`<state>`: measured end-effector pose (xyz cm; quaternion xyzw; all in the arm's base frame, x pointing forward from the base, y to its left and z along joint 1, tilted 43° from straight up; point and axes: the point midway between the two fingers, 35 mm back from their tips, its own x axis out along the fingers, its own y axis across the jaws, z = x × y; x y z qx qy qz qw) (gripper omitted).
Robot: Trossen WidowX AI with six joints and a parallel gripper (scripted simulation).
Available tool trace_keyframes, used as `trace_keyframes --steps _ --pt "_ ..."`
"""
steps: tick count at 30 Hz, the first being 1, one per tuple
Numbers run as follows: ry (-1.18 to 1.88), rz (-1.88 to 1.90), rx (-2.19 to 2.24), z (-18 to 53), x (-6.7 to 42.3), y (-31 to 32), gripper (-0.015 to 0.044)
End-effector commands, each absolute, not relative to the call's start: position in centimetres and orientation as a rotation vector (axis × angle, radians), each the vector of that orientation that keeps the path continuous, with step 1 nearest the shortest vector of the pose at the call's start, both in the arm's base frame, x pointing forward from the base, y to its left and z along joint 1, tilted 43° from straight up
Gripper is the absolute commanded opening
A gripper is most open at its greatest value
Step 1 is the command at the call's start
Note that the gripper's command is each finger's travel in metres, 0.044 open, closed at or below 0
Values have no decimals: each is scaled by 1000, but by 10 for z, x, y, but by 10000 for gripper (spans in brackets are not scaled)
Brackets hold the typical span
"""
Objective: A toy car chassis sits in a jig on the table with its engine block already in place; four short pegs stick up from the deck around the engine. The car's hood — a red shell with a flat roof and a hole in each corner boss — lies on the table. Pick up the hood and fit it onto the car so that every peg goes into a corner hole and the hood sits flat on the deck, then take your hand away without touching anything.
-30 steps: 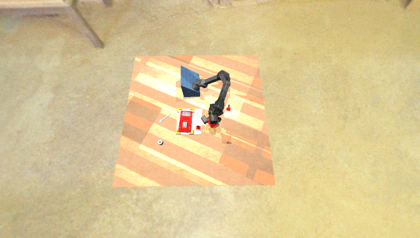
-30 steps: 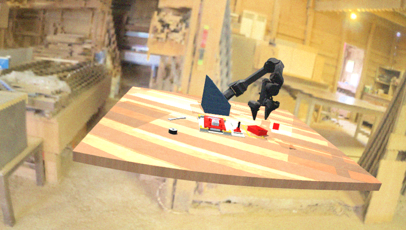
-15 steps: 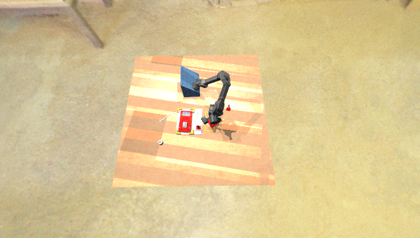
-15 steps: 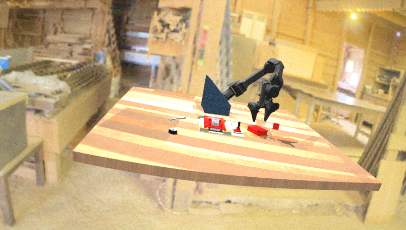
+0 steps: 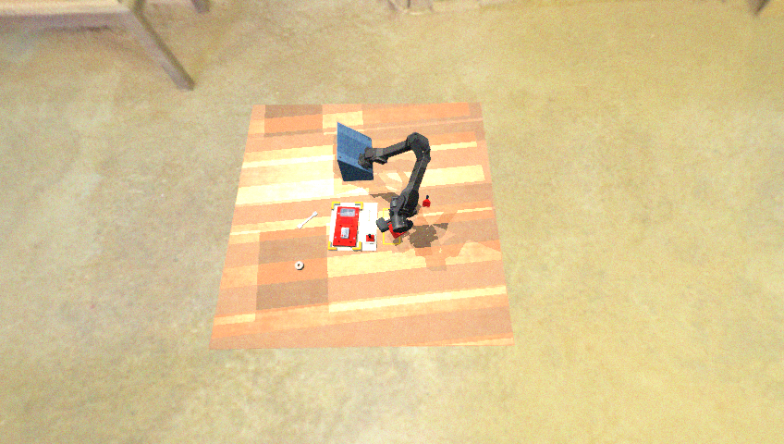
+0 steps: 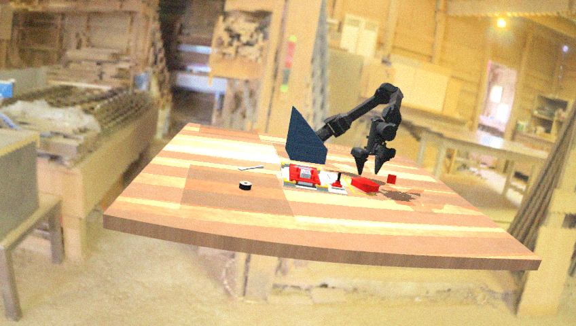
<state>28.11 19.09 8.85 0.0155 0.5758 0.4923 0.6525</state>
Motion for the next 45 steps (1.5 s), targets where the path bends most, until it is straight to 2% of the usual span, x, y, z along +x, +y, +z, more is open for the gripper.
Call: trace_keyframes --steps 1,45 --pt "1315 1116 45 85 279 193 440" --pt "1314 1117 47 68 275 208 440"
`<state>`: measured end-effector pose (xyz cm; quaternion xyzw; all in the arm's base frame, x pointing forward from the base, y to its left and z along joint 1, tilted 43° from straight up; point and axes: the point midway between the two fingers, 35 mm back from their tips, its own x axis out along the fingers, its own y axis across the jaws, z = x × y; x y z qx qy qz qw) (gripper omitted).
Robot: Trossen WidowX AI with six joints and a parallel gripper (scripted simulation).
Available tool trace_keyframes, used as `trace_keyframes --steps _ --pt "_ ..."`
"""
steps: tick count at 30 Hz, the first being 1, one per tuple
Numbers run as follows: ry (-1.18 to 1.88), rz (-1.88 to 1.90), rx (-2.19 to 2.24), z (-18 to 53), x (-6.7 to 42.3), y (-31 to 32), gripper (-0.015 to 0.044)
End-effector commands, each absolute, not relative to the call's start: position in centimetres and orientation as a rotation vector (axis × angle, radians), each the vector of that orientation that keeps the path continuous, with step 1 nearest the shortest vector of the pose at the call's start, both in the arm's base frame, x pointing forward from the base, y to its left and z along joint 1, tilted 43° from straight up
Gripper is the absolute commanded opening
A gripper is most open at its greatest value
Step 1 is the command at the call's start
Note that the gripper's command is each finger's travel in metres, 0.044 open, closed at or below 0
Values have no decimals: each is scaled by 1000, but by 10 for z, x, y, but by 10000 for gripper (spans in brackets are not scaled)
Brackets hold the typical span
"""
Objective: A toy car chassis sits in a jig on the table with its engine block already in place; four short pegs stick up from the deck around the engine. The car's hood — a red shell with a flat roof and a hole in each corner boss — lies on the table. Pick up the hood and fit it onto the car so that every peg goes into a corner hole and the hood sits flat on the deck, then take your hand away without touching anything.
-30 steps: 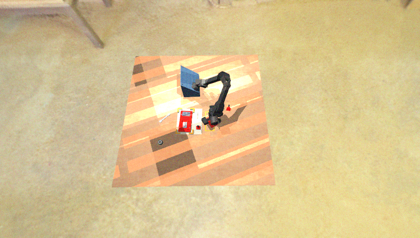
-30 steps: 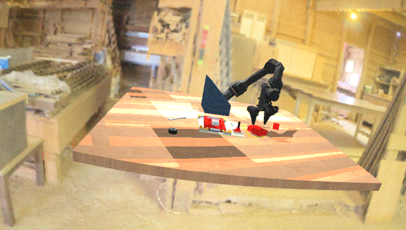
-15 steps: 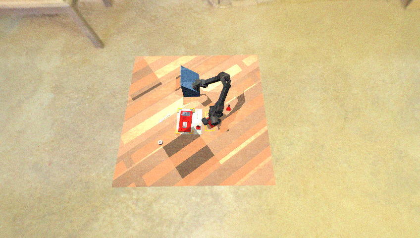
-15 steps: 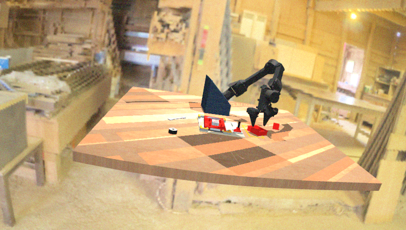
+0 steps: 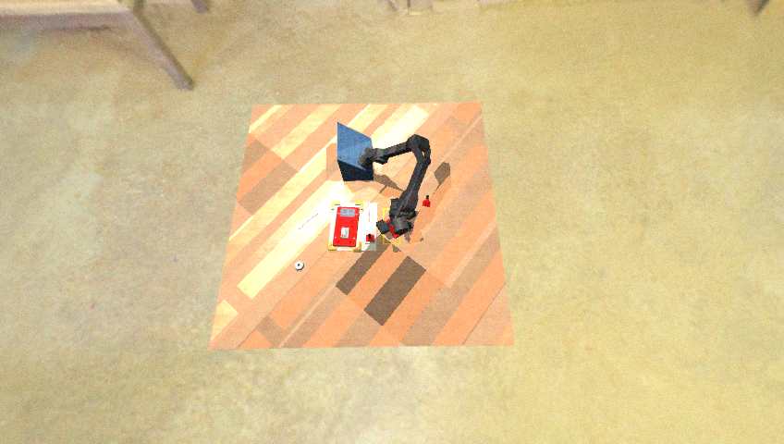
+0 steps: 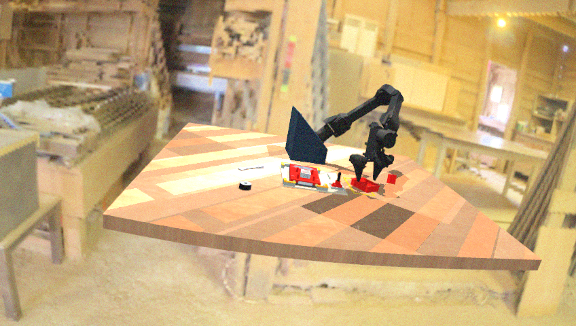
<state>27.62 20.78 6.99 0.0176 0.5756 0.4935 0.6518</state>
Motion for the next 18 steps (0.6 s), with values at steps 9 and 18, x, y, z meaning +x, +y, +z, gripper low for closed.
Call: trace_keyframes --steps 9,18 --pt "1314 1118 48 64 274 211 440" --pt "1314 1118 48 61 273 214 440"
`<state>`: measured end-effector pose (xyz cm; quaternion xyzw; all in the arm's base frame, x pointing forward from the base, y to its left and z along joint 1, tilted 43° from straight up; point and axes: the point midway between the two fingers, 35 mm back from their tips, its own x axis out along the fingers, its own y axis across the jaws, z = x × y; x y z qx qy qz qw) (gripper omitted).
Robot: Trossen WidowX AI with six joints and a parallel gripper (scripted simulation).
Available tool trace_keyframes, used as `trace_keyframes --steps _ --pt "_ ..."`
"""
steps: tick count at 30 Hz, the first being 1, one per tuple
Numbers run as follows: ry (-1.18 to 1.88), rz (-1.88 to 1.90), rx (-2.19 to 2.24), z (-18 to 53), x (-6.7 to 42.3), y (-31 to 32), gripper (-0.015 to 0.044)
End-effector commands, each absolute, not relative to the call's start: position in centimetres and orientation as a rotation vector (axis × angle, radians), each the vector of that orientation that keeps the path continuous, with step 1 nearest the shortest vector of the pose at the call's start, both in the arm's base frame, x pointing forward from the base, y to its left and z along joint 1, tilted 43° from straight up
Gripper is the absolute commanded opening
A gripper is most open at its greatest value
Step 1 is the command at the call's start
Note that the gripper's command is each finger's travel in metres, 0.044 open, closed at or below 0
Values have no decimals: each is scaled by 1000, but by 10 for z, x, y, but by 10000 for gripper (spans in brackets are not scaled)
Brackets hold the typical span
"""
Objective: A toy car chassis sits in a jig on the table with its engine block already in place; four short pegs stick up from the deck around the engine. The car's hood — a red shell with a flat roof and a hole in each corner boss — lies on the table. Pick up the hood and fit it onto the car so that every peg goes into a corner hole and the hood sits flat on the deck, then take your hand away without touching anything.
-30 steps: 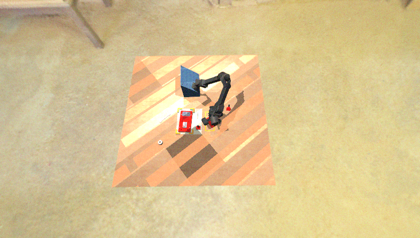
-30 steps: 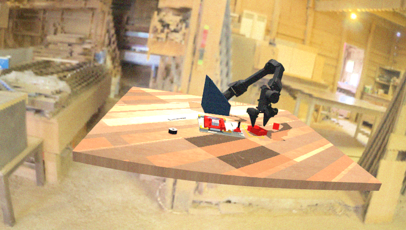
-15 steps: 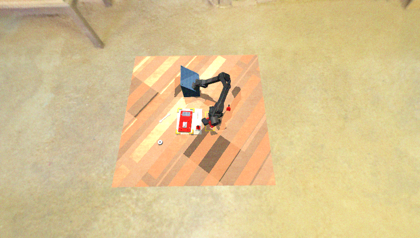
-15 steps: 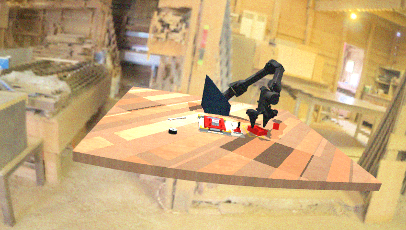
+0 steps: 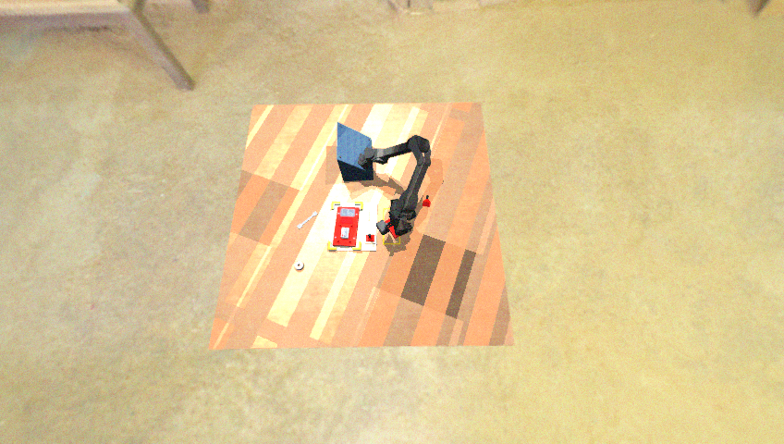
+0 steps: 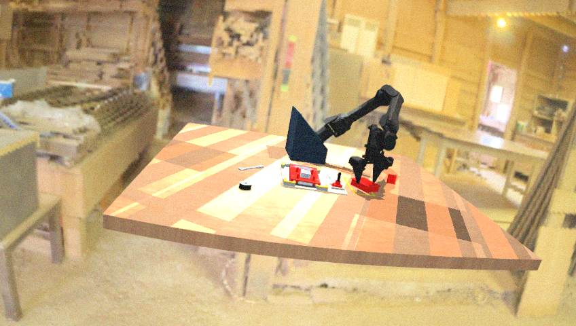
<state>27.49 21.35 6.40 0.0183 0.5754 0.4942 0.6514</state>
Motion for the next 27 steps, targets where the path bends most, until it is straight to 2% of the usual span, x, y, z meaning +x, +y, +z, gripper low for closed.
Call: trace_keyframes --steps 1,20,24,27 --pt "1314 1118 48 61 273 215 440" --pt "1314 1118 48 54 272 221 440" --pt "1306 1124 44 57 273 220 335" --pt "1306 1124 44 57 273 220 315"
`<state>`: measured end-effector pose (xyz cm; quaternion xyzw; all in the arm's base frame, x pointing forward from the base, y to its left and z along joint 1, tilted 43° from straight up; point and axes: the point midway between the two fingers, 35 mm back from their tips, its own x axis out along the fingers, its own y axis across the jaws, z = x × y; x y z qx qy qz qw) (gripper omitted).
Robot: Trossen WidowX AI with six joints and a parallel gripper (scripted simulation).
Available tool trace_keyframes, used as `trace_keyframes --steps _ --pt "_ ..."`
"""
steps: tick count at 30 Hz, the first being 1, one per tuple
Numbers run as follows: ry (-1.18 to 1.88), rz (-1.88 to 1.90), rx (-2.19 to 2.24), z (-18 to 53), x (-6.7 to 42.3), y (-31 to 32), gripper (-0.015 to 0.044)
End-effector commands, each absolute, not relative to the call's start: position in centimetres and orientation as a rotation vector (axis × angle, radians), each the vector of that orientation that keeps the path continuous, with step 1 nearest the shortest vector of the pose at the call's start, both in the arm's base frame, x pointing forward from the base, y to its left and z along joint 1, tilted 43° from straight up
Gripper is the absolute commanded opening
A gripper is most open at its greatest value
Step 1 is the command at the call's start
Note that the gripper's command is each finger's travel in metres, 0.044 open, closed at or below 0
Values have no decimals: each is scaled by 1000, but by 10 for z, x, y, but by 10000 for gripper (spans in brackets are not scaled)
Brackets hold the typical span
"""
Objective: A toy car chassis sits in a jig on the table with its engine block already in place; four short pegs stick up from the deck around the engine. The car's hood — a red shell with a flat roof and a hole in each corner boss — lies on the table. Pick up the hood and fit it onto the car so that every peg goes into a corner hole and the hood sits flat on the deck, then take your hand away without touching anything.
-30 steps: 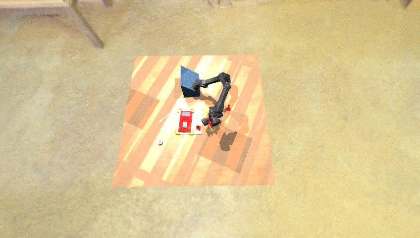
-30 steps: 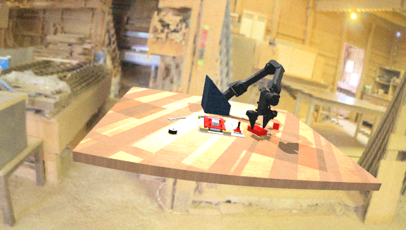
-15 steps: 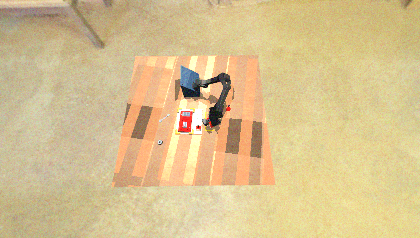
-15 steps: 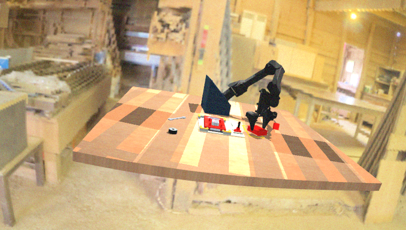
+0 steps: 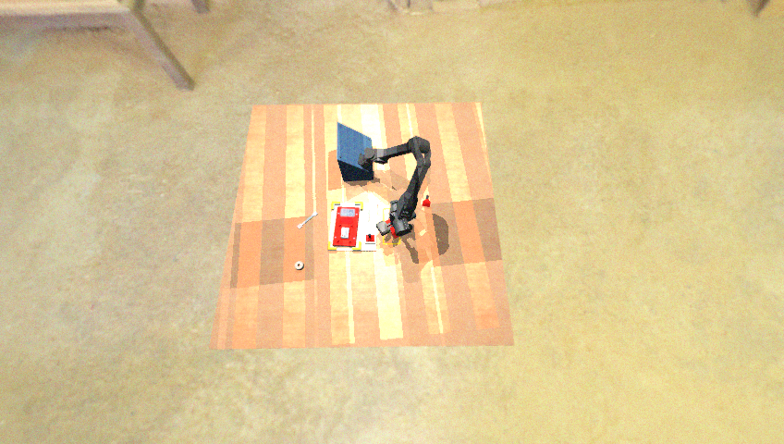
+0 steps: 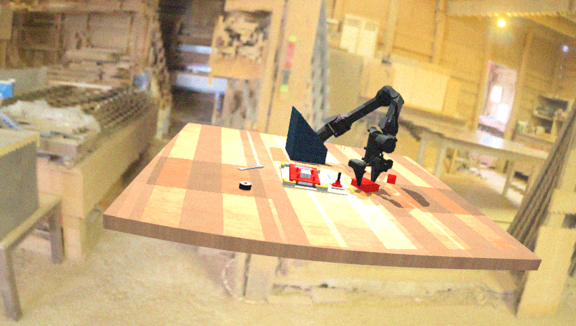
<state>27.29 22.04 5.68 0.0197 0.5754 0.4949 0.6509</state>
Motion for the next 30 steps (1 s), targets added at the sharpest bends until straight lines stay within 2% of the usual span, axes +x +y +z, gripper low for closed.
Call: trace_keyframes --steps 1,6,16,17,30 --pt "1306 1124 44 57 273 220 308" --pt "1306 1124 44 57 273 220 275" --pt "1307 1124 46 63 274 215 12" --pt "1307 1124 46 64 275 214 0" --pt "1308 1123 44 88 280 191 0"
